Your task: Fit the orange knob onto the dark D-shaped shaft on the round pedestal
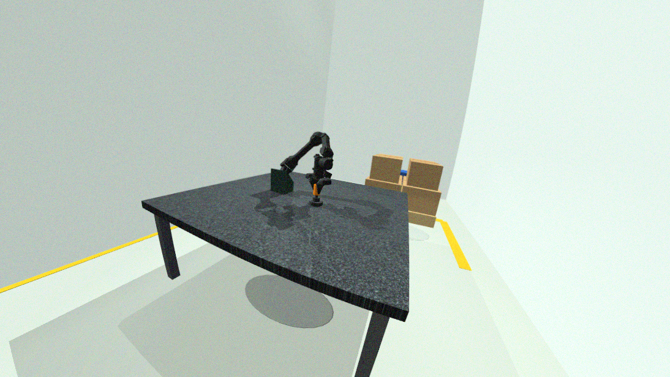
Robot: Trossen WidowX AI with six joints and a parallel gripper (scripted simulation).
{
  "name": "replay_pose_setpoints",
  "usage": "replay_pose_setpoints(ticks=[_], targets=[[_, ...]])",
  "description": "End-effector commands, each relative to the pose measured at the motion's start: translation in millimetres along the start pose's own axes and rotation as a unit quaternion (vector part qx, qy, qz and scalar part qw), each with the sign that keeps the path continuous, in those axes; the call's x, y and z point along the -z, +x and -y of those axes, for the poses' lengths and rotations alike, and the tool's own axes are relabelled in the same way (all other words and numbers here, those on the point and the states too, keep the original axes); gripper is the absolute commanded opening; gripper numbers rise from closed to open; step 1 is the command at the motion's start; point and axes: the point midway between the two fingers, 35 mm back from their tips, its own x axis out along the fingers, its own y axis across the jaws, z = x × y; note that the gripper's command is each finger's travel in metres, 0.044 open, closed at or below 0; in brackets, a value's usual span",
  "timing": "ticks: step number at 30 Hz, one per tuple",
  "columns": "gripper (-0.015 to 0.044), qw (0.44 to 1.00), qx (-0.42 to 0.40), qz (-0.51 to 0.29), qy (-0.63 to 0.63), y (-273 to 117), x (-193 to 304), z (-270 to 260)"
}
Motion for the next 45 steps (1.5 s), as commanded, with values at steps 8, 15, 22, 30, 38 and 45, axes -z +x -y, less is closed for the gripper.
replay_pose_setpoints(ticks=[8, 15, 22, 30, 38, 45], targets=[[0.0000, 0.999, 0.002, 0.000, -0.039, -6.3, 0.5, 3.0], [0.0000, 0.999, 0.001, 0.000, -0.039, -2.0, 0.6, 1.3], [0.0000, 0.999, 0.001, 0.000, -0.039, -3.7, -0.4, 1.4], [0.0000, 0.999, 0.001, 0.000, -0.039, -0.5, 0.2, 1.4], [0.0000, 0.999, 0.001, 0.000, -0.039, -4.6, 0.3, 1.0], [0.0000, 0.998, 0.001, 0.000, -0.065, -4.2, 0.3, 1.0]])
